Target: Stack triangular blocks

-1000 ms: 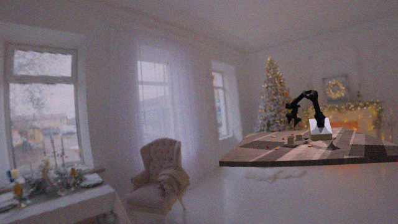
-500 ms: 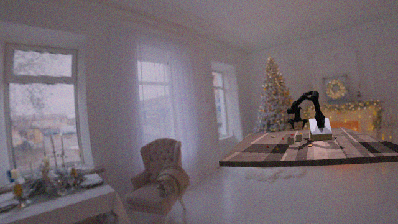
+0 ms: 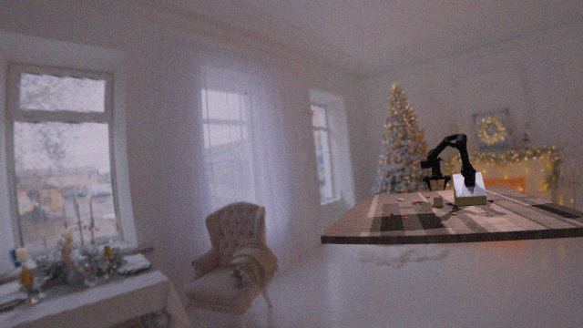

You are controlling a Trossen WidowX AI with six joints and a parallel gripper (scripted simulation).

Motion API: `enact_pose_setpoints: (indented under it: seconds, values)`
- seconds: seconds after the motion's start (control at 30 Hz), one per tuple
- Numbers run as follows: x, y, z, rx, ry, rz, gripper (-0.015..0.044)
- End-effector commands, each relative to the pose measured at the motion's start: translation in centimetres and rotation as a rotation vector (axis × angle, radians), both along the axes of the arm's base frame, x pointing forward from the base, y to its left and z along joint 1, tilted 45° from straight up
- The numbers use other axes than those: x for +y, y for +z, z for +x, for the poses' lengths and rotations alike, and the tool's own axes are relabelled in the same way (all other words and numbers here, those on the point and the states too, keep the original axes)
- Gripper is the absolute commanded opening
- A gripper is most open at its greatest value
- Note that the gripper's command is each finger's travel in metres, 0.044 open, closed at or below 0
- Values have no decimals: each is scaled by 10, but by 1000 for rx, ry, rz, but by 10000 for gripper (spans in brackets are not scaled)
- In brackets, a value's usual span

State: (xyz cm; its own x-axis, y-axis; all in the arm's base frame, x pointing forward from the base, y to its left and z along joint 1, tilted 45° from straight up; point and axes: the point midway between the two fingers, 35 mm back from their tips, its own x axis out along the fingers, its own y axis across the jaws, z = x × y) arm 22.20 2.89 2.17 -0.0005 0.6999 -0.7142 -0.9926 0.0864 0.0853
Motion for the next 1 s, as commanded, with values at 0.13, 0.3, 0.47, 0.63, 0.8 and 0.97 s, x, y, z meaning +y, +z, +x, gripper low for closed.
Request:
enact_pose_setpoints:
  seconds: [0.13, 0.3, 0.47, 0.63, 0.8, 0.97]
  values:
    - [9, -11, 1, 6, -1, -4, 440]
    - [15, -17, 2, 6, -1, -6, 440]
    - [21, -23, 2, 6, -1, -7, 440]
    - [26, -28, 3, 5, -2, -7, 440]
    - [33, -34, 3, 5, -2, -7, 440]
    - [39, -39, 2, 5, -2, -6, 440]
